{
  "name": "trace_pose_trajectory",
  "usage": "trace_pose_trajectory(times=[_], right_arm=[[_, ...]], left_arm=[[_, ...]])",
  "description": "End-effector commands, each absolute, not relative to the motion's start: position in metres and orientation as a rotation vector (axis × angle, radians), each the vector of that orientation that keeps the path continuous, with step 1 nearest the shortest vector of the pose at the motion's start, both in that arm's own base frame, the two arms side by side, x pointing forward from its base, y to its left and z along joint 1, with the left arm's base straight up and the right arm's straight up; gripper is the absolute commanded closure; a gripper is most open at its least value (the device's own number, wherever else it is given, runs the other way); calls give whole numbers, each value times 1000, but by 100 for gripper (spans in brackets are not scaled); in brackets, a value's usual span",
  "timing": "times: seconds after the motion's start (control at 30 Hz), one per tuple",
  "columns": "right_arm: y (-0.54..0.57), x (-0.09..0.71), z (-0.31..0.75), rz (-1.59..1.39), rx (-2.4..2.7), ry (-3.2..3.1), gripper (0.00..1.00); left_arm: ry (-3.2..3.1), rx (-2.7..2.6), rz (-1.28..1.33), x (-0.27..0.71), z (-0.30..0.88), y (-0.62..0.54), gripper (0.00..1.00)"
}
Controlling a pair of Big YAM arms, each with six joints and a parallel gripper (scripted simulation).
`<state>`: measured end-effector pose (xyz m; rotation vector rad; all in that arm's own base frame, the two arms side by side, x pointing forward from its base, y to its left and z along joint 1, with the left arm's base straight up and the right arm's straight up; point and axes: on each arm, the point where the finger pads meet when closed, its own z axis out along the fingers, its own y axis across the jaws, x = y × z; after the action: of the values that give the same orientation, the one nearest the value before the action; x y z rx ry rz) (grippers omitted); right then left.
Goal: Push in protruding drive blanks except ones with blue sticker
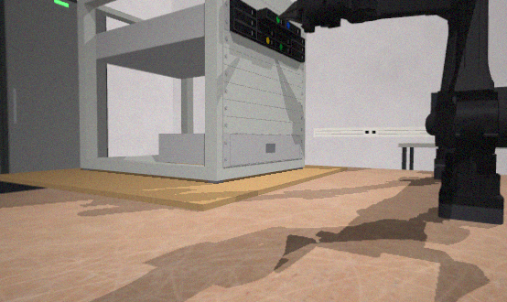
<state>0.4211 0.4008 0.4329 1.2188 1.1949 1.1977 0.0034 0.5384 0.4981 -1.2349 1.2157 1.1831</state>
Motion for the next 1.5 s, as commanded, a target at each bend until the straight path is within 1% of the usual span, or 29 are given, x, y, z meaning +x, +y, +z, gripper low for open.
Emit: trace_pose_trajectory(times=[0.0, 0.43, 0.97, 1.47], right_arm=[[402, 427, 439, 1195, 1219, 1189, 100], [412, 422, 464, 1243, 1225, 1163, 100], [410, 421, 464, 1242, 1224, 1164, 100], [407, 454, 461, 1225, 1227, 1158, 100]], left_arm=[[1207, -1212, 1212, -2, 501, 545, 0], [1207, -1212, 1212, -2, 501, 545, 0], [1207, -1212, 1212, -2, 501, 545, 0], [1207, -1212, 1212, -2, 501, 545, 0]])
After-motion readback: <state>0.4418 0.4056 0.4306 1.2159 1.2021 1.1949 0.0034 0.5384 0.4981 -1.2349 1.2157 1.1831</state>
